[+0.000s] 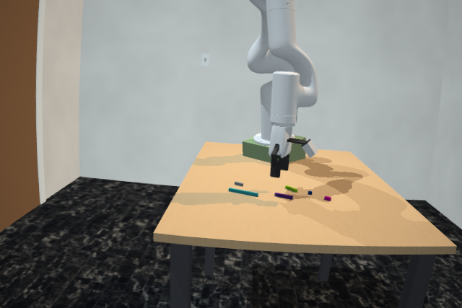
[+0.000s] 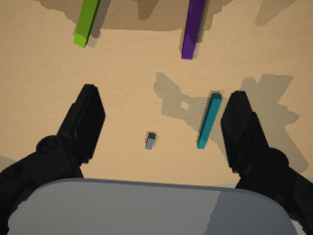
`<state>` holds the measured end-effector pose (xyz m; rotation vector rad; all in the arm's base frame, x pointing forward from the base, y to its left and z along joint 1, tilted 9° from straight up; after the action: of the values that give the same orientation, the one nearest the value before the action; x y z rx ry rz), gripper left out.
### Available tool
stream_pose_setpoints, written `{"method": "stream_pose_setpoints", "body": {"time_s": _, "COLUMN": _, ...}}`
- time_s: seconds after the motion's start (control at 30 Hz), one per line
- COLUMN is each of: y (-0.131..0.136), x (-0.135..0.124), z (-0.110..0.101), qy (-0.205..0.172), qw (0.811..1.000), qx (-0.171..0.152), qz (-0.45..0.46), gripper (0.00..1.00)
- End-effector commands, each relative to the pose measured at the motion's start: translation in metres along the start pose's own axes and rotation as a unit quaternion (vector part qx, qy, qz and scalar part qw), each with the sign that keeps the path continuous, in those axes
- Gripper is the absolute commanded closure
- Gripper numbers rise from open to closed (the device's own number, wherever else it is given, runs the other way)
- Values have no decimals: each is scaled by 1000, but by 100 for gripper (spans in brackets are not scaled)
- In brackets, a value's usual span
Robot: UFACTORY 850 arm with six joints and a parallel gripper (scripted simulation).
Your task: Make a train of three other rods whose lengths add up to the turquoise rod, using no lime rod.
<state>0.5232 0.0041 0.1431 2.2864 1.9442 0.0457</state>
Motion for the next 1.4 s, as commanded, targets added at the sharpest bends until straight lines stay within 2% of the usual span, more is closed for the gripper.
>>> {"method": "stream_pose_setpoints", "body": {"time_s": 0.0, "y": -4, "x": -26, "z": -2, "qy": -4, "qw": 996, "qx": -7, "qz": 83, "gripper": 0}}
{"method": "stream_pose_setpoints", "body": {"time_s": 0.17, "y": -9, "x": -51, "z": -2, "qy": -3, "qw": 986, "qx": -8, "qz": 164, "gripper": 0}}
{"method": "stream_pose_setpoints", "body": {"time_s": 0.33, "y": -13, "x": -63, "z": -3, "qy": -3, "qw": 979, "qx": -8, "qz": 203, "gripper": 0}}
{"method": "stream_pose_setpoints", "body": {"time_s": 1.37, "y": -13, "x": -63, "z": -3, "qy": -3, "qw": 979, "qx": -8, "qz": 203, "gripper": 0}}
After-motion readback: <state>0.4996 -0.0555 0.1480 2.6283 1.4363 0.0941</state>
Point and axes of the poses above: the point where the finger pads meet when closed, its own z axis out along the fingers, its own y axis across the jaws, x = y × z, the point moved 8 cm from there along -z, back along the fingers, and after that the axes turned 11 degrees about -z, right-handed, at the moved point
